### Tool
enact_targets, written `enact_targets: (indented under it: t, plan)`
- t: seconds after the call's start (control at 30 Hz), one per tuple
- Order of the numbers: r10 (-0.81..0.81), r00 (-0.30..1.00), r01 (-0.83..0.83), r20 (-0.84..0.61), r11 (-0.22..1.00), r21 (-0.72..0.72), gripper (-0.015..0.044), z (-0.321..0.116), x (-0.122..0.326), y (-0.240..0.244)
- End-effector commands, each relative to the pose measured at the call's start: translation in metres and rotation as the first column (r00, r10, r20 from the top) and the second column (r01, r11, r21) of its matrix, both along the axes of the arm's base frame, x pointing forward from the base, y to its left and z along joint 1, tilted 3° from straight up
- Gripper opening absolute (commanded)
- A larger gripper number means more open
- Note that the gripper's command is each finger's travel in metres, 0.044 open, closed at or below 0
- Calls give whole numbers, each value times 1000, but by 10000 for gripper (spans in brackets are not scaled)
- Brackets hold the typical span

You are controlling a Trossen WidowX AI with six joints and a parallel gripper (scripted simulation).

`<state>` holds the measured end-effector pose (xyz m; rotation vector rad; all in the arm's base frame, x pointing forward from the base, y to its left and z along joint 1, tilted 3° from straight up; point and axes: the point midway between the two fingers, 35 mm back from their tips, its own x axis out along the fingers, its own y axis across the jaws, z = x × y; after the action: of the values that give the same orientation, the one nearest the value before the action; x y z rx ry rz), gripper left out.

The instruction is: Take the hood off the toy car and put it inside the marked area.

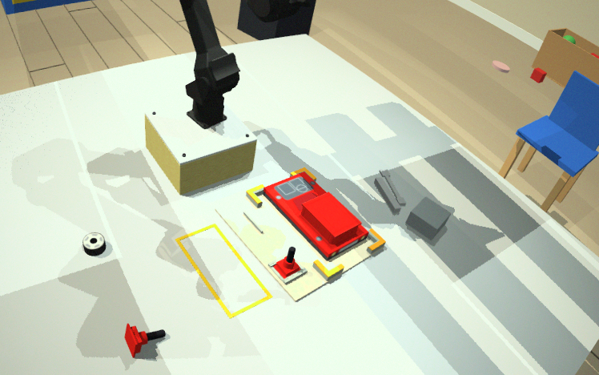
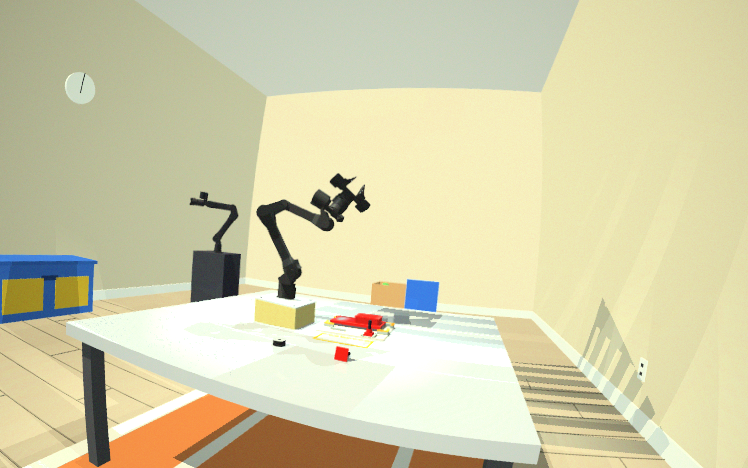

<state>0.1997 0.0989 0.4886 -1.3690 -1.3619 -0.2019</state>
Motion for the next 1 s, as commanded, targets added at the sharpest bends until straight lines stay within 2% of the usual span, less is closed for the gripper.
enact_targets:
  t: [0.0, 0.1, 0.23, 0.37, 0.47, 0.6, 0.73, 0.97]
  plan:
    - [4, 1000, -4, -14, 1000, 3, 247, 0, 3, 0]
    - [60, 976, -48, -209, 997, 60, 326, -10, 38, -1]
    - [158, 846, -72, -509, 980, 185, 431, -36, 95, -2]
    - [253, 633, -17, -732, 949, 314, 440, -73, 145, -5]
    - [321, 443, 74, -837, 918, 391, 440, -107, 176, -8]
    - [412, 180, 242, -893, 862, 446, 440, -158, 207, -13]
    - [501, -56, 437, -864, 790, 430, 440, -212, 225, -20]
    - [644, -332, 742, -689, 630, 231, 440, -300, 224, -35]
